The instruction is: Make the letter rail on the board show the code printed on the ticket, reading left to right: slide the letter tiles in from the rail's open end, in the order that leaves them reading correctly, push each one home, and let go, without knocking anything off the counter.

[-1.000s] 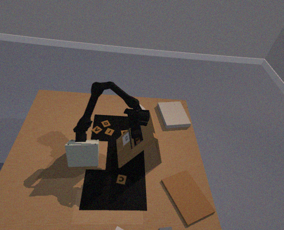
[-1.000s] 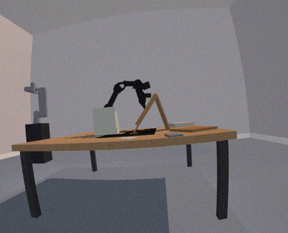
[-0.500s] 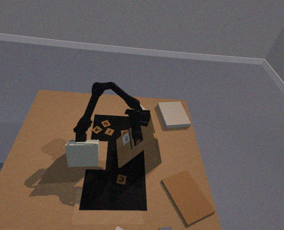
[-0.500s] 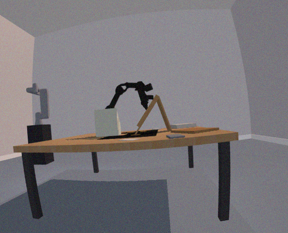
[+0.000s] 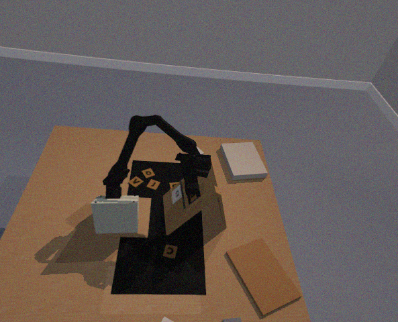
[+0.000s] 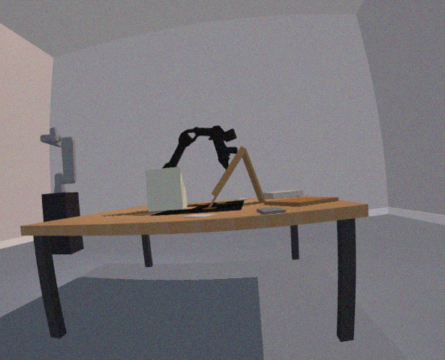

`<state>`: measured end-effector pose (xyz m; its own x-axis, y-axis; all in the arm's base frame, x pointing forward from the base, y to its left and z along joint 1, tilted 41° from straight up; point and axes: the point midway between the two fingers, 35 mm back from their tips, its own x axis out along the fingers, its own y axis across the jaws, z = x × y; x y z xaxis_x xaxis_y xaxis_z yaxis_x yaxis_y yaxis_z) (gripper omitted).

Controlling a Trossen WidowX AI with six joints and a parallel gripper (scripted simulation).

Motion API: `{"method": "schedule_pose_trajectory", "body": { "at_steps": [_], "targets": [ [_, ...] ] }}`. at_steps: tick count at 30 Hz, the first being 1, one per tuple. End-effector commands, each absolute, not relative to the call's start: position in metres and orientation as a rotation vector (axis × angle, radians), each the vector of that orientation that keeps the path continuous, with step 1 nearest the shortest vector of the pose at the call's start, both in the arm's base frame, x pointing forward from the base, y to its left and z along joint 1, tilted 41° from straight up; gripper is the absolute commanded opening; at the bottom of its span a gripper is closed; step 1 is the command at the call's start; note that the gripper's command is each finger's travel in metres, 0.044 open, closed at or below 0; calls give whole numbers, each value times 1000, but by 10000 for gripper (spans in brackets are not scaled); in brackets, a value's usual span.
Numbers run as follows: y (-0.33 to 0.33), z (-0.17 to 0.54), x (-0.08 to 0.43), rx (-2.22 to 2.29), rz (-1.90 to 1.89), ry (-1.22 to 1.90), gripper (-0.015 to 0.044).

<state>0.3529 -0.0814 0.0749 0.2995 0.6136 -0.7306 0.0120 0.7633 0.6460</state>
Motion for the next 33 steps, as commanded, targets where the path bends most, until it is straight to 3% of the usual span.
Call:
{"method": "schedule_pose_trajectory", "body": {
  "at_steps": [1, 33],
  "targets": [
    [-82, 74, 352, 611, 438, 1217, 0],
    [-90, 66, 353, 611, 438, 1217, 0]
  ]
}}
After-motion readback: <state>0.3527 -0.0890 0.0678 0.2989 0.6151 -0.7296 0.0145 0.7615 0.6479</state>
